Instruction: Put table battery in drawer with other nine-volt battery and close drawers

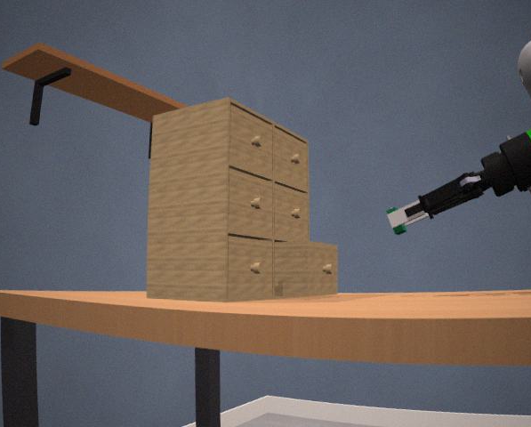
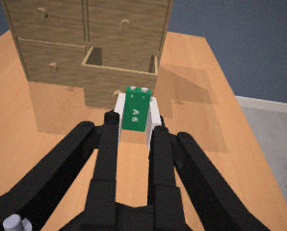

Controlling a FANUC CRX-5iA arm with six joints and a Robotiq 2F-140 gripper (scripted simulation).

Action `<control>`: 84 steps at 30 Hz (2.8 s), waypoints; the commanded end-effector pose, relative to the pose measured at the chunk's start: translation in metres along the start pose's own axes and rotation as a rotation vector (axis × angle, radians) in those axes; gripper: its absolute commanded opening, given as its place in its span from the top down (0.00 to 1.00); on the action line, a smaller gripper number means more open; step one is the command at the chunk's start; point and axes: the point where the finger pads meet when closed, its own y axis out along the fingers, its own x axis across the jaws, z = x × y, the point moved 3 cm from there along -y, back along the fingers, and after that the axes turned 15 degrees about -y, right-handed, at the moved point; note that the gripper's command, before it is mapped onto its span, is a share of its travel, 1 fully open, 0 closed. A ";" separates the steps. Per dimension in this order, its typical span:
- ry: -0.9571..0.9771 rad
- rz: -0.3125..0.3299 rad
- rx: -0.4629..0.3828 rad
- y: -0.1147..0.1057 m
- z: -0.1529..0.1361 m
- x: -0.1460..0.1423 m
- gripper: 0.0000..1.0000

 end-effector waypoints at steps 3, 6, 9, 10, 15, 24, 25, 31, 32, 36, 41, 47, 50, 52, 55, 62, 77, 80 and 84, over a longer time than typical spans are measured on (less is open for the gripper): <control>0.000 0.000 0.001 0.006 0.003 0.000 0.86; 0.000 0.000 0.001 0.011 0.004 0.001 0.86; 0.000 0.000 0.001 0.018 0.007 0.002 0.86; 0.000 0.000 0.001 0.021 0.008 0.002 0.86; 0.000 0.000 0.001 0.030 0.011 0.003 0.86; 0.000 0.000 0.001 0.062 0.022 0.006 0.86; 0.000 0.000 0.001 0.066 0.023 0.006 0.86; 0.000 0.000 0.001 0.082 0.029 0.007 0.86; 0.000 0.000 0.001 0.085 0.030 0.008 0.86; 0.000 0.000 0.001 0.101 0.036 0.009 0.86; 0.000 0.000 0.001 0.118 0.042 0.011 0.86; 0.000 0.000 0.001 0.133 0.047 0.012 0.86; 0.000 0.000 0.001 0.139 0.049 0.012 0.86; 0.000 0.000 0.001 0.143 0.050 0.013 0.86; 0.000 0.000 0.001 0.149 0.052 0.013 0.86; 0.000 0.000 0.001 0.157 0.055 0.014 0.86; 0.000 0.000 0.001 0.160 0.056 0.014 0.86; 0.000 0.000 0.001 0.160 0.056 0.014 0.86; 0.000 0.000 0.001 0.160 0.056 0.014 0.86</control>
